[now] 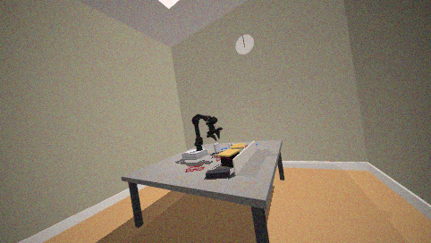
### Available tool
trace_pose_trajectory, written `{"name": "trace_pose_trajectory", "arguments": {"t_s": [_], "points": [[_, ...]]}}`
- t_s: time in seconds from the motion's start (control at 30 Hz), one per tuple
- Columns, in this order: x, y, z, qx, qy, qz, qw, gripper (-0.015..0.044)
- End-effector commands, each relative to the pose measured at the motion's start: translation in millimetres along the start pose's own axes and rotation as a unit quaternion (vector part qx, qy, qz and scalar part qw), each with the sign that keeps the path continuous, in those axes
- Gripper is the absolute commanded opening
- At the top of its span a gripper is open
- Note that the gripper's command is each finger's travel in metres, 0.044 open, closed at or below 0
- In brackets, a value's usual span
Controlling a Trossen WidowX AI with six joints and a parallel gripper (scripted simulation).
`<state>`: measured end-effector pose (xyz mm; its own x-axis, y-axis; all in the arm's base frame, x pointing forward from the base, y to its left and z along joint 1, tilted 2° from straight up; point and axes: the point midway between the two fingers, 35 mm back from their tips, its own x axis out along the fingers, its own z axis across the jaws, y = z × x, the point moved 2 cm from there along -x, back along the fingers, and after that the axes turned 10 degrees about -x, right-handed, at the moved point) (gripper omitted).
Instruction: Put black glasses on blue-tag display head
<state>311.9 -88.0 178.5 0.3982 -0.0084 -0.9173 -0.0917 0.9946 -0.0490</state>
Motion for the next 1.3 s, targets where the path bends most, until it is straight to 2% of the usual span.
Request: {"name": "trace_pose_trajectory", "arguments": {"t_s": [0.0,0.17,0.47,0.57,1.27], "points": [[51,15,-49,0.150,0.116,0.007,0.982,0.0200],[77,23,-85,0.244,0.193,-0.009,0.950,0.0200],[77,20,-84,0.244,0.193,-0.009,0.950,0.0200],[77,20,-84,0.244,0.193,-0.009,0.950,0.0121],[93,22,-90,0.244,0.193,-0.009,0.950,0.0120]]}}
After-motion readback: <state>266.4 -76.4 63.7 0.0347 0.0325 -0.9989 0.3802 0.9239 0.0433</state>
